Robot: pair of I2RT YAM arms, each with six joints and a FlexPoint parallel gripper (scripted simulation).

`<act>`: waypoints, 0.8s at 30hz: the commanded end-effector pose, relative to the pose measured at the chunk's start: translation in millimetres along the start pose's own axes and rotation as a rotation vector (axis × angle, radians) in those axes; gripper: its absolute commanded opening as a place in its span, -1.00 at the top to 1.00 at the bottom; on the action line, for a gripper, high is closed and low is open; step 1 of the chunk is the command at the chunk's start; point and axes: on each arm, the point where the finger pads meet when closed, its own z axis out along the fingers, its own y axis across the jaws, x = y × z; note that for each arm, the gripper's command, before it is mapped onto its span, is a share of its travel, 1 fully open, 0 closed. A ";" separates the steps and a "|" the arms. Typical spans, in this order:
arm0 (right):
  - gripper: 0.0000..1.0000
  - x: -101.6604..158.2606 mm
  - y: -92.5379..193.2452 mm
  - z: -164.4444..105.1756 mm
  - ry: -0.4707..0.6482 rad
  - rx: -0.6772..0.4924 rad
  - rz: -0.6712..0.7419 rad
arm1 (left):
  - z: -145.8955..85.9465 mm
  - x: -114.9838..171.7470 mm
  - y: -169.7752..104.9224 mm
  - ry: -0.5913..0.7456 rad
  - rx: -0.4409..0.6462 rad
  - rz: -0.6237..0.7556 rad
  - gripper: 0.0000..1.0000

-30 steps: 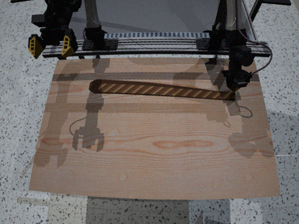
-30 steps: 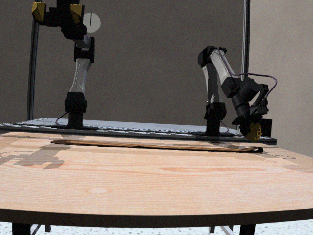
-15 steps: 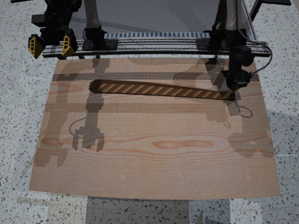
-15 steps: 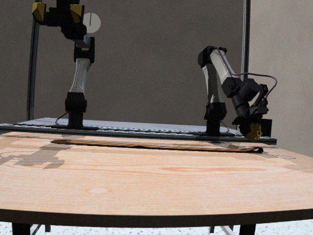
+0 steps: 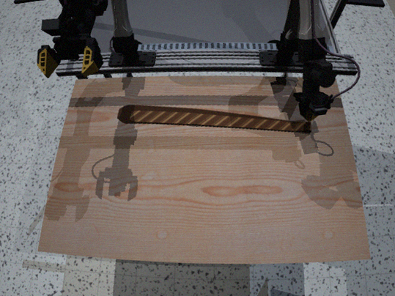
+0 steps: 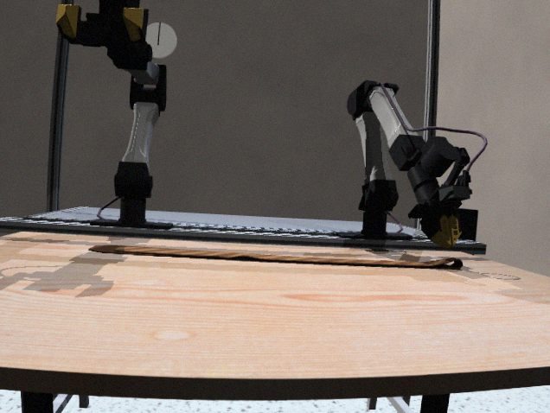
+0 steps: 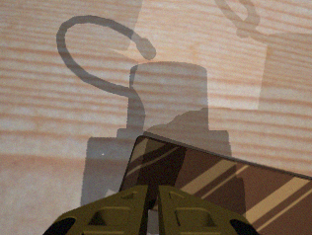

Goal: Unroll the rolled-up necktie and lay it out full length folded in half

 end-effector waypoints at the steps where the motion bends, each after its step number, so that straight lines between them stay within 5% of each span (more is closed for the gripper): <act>1: -1.00 -5.8 -0.7 1.7 -0.008 -0.002 0.008 | -6.7 -11.0 2.0 -0.015 -0.006 -0.008 0.86; 24: -1.00 -5.8 -0.7 1.7 -0.008 -0.002 0.008 | -12.0 -17.8 2.7 -0.015 -0.006 -0.008 0.86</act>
